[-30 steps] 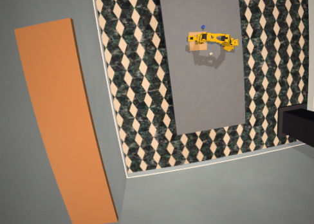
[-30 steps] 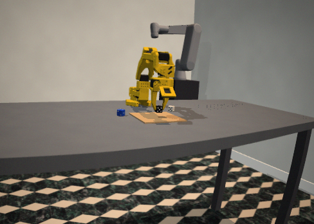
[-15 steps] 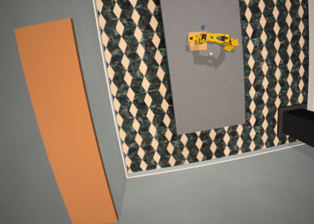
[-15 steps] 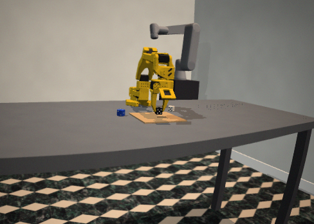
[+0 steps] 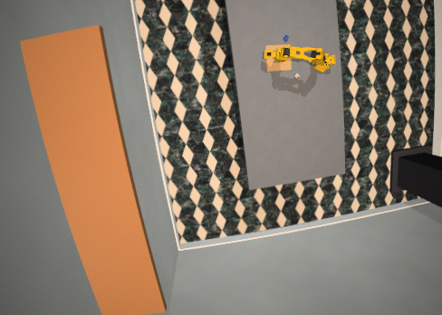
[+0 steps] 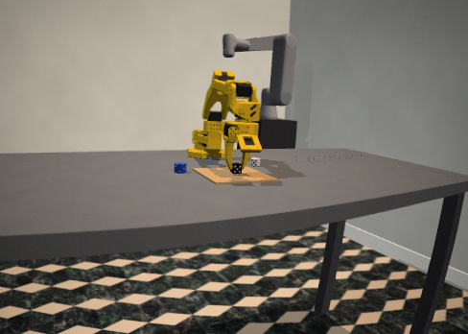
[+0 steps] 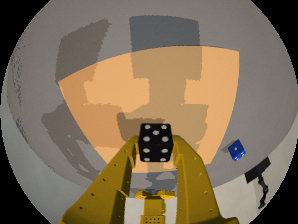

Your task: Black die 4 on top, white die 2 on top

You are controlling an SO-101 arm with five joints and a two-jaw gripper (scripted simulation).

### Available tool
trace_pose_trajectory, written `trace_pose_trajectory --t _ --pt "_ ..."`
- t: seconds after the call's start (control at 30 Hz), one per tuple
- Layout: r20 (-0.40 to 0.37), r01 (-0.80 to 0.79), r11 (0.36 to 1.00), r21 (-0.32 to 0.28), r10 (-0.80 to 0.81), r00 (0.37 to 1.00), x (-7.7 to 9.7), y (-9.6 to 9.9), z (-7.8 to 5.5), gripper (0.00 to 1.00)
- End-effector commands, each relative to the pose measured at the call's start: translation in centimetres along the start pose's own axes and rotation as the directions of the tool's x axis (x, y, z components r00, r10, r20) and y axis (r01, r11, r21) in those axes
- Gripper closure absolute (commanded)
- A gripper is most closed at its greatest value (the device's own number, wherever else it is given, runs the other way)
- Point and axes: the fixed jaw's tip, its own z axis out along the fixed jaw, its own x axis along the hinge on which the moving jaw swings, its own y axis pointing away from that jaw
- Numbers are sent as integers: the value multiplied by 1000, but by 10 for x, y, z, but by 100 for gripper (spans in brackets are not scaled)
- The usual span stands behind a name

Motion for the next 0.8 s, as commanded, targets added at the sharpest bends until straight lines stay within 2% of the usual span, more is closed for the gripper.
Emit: trace_pose_trajectory --t 0.0,0.77 --pt "39 -4 1000 -2 4 999 -4 -2 -6 100" --pt "39 -4 1000 -2 4 999 -5 -2 -2 100"
